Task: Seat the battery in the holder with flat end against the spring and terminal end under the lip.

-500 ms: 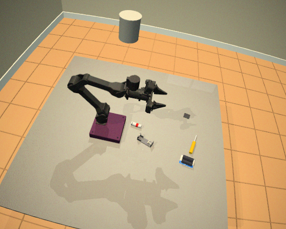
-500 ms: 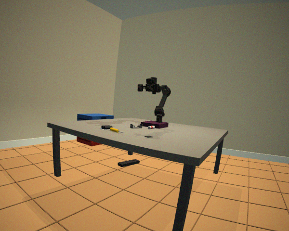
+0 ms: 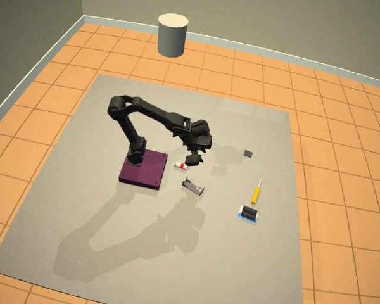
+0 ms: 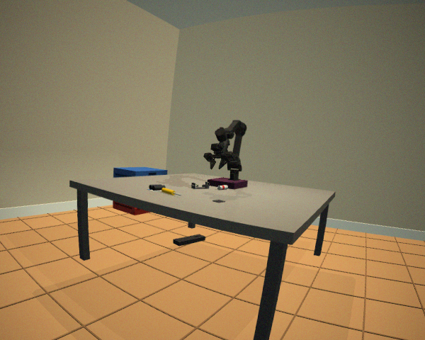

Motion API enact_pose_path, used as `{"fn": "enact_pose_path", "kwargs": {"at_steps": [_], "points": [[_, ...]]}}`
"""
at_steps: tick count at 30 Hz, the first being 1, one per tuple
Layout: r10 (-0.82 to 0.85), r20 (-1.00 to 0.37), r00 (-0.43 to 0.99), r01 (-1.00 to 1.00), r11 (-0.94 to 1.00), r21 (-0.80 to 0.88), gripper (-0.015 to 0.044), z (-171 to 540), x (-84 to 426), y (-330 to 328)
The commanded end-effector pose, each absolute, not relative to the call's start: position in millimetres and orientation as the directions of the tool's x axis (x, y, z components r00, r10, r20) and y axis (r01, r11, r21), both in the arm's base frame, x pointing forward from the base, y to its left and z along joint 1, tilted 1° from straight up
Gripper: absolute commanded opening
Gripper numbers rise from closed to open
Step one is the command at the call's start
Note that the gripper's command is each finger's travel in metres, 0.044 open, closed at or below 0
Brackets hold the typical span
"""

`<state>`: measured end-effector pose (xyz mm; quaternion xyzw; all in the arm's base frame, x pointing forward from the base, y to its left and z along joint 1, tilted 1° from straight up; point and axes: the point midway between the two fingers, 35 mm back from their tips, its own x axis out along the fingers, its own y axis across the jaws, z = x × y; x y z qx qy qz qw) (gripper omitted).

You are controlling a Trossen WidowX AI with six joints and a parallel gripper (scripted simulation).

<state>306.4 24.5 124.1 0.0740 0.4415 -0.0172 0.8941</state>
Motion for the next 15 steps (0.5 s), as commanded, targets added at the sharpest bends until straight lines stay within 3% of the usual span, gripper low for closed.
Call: {"fn": "enact_pose_path", "kwargs": {"at_steps": [1, 4, 15], "points": [[0.014, -0.985, 0.174, 0.187, 0.981, 0.047, 0.025, 64, 248, 33], [-0.005, -0.999, 0.049, 0.212, 0.977, 0.006, 0.025, 55, 230, 34], [-0.006, -0.999, 0.042, 0.213, 0.977, 0.003, 0.025, 52, 230, 34]]}}
